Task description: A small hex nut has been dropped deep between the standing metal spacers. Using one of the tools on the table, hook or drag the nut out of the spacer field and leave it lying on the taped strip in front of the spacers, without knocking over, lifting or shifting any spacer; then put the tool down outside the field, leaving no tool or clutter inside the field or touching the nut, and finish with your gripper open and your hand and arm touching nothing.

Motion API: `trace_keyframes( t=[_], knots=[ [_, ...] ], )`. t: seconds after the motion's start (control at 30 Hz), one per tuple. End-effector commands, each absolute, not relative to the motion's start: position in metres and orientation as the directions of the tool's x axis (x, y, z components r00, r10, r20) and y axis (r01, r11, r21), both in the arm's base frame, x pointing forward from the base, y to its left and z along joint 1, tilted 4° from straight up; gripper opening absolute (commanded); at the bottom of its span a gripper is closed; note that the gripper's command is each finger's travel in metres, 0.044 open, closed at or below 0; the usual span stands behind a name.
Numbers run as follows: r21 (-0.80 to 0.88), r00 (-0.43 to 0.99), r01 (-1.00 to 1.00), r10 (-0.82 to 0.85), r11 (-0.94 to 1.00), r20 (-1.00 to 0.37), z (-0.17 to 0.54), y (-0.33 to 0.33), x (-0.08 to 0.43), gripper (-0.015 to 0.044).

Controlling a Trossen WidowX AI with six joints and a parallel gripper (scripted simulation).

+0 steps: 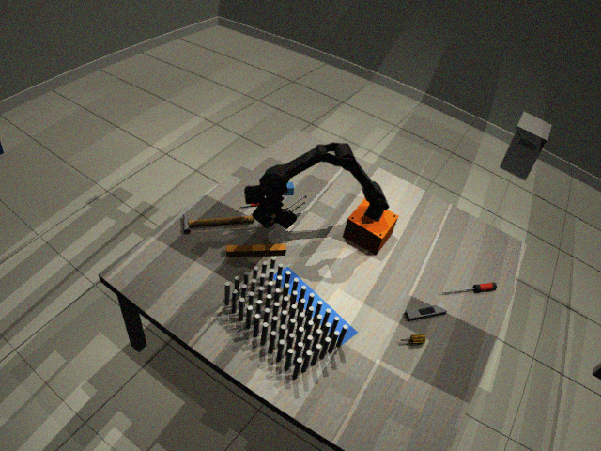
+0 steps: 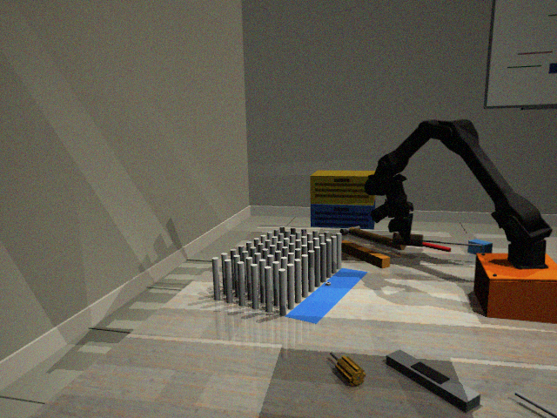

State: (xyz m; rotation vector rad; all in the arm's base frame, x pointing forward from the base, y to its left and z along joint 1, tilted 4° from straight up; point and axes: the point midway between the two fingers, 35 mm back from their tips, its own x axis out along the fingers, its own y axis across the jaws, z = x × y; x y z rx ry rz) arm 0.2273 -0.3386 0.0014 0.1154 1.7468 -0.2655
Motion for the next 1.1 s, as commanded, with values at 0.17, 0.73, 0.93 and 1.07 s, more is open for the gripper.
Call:
trace_keyframes(
  t=[0.17, 0.73, 0.93, 1.07],
  knots=[
    [-0.11, -0.205, 0.226, -0.063, 0.968, -0.977, -0.012, -0.336, 0.225, 0.0],
    [-0.109, -0.205, 0.226, -0.063, 0.968, -0.977, -0.031, -0.333, 0.225, 0.0],
    [-0.109, -0.205, 0.226, -0.062, 0.968, -0.977, -0.037, -0.331, 0.224, 0.0],
    [-0.109, -0.205, 0.226, -0.062, 0.968, -0.977, -0.039, -0.331, 0.224, 0.0]
  ],
)
